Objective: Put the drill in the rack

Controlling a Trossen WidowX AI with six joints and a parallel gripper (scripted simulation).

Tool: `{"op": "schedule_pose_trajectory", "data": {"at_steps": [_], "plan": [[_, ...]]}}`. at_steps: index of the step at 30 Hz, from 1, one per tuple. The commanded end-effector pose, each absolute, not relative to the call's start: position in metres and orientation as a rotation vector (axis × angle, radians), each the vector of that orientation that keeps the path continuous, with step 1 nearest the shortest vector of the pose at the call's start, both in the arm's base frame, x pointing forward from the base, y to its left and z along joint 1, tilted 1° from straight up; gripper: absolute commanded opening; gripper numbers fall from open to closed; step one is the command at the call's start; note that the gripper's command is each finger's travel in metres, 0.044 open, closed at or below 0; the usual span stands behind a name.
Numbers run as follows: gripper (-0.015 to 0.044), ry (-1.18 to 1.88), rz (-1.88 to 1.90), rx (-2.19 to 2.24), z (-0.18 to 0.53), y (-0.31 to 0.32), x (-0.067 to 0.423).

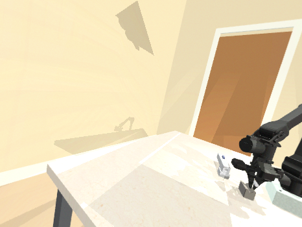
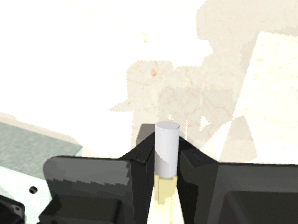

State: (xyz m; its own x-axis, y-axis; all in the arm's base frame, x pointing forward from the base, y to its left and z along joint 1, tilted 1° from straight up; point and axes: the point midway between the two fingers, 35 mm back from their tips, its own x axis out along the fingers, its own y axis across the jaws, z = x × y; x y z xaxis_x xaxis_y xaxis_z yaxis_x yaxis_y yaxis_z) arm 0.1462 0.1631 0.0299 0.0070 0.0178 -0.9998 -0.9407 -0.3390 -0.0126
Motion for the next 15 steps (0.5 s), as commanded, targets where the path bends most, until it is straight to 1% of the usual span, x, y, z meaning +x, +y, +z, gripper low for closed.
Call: {"op": "schedule_pose_trajectory", "data": {"at_steps": [1, 15], "plan": [[0.0, 1.009, 1.461, -1.448, 0.03, 0.162, 0.139], [0.0, 1.009, 1.461, -1.448, 0.004, 0.162, 0.138]]}}
